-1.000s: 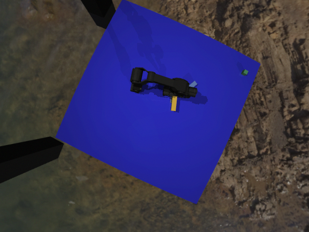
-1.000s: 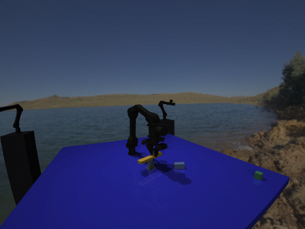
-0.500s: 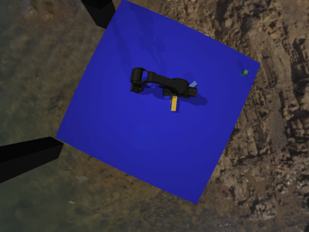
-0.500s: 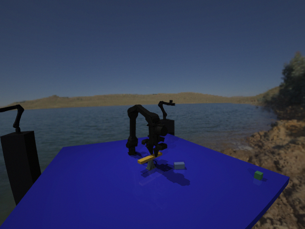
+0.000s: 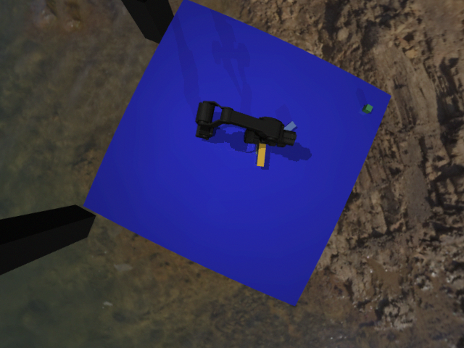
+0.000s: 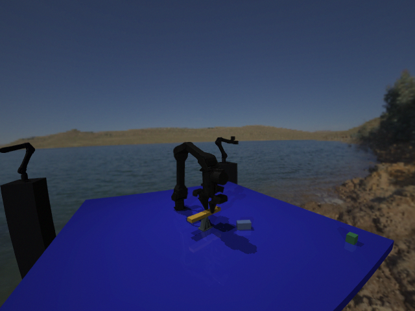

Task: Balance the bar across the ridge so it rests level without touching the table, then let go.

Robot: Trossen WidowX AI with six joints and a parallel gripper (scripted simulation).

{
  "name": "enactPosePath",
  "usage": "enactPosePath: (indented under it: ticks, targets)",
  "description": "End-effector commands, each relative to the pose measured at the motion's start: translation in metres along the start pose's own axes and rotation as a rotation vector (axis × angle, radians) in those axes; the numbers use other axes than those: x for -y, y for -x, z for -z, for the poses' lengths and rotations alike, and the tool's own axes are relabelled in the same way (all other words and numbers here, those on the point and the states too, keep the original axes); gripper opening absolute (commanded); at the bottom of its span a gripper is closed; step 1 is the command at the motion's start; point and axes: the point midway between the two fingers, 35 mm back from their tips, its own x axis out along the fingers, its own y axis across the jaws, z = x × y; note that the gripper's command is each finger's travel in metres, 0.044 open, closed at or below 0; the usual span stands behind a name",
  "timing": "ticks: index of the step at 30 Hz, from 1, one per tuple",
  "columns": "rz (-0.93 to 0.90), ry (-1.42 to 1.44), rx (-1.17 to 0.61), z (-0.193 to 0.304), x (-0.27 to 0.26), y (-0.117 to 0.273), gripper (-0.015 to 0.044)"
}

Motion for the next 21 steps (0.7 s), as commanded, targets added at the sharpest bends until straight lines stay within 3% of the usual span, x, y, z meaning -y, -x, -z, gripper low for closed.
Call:
enactPosePath:
  ticks: [1, 21]
  targets:
    - [0.0, 0.0, 0.0, 0.0, 0.0, 0.0, 0.017]
    - [0.0, 0.0, 0.0, 0.0, 0.0, 0.0, 0.0185]
